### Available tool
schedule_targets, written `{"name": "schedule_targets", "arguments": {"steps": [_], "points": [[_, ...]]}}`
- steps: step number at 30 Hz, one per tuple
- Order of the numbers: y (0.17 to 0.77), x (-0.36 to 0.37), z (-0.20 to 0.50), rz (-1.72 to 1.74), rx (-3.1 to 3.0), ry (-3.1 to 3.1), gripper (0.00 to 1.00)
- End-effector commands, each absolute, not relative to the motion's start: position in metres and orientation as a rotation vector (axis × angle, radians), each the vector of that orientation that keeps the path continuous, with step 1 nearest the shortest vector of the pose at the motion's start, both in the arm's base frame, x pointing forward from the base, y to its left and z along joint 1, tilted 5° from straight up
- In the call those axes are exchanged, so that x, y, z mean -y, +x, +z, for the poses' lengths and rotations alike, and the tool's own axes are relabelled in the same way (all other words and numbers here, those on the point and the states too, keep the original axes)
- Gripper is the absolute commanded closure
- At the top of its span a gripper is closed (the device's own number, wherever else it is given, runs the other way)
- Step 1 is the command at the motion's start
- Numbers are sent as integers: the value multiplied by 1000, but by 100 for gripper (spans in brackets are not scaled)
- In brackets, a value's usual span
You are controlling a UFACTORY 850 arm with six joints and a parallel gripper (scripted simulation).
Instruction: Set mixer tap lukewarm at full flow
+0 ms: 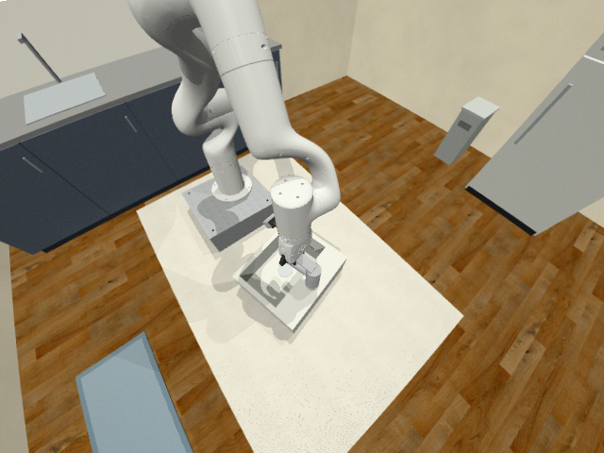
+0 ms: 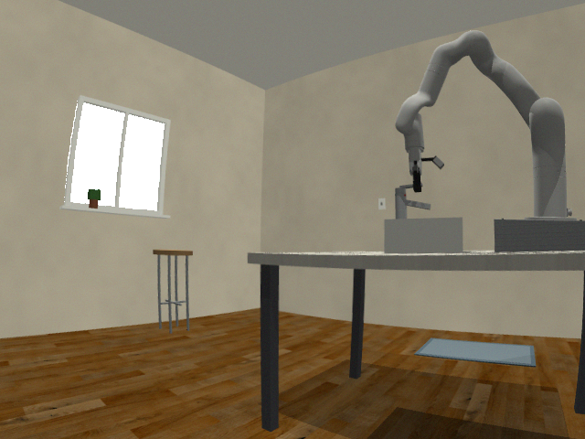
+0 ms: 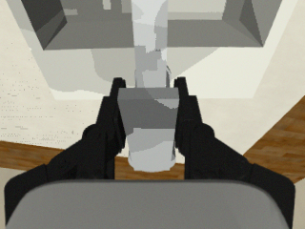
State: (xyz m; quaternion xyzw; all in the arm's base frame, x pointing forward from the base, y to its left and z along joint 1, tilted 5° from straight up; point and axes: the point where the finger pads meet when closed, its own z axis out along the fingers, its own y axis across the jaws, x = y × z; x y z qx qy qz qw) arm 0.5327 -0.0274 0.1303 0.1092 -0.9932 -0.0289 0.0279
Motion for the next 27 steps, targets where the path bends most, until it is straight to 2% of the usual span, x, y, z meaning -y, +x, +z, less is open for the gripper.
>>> {"name": "schedule_targets", "arguments": {"steps": [1, 27], "points": [[534, 27, 131, -89, 3068, 337, 100], [535, 27, 135, -89, 3068, 337, 100]]}}
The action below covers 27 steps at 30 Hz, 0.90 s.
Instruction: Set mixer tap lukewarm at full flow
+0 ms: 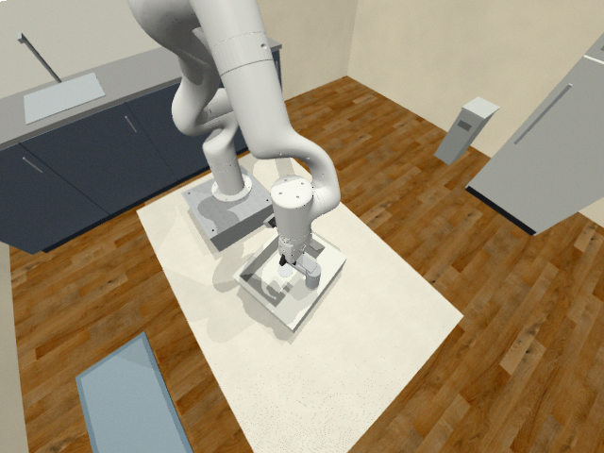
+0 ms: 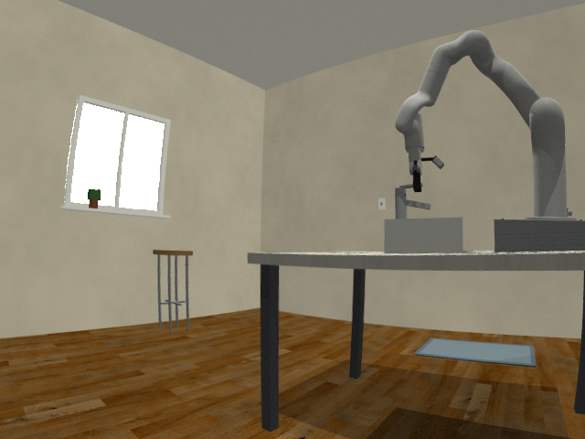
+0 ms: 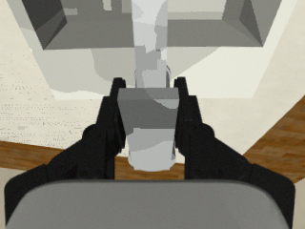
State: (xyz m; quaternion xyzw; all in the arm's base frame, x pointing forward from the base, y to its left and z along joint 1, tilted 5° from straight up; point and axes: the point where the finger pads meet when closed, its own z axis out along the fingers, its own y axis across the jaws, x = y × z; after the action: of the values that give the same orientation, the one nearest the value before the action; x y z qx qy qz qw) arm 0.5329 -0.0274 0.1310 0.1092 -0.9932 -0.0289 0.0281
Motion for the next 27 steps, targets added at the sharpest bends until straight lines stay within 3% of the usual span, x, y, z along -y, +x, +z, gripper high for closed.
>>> {"name": "schedule_targets", "arguments": {"steps": [1, 27], "points": [[536, 27, 137, -89, 3068, 337, 100], [546, 26, 154, -89, 3068, 337, 100]]}}
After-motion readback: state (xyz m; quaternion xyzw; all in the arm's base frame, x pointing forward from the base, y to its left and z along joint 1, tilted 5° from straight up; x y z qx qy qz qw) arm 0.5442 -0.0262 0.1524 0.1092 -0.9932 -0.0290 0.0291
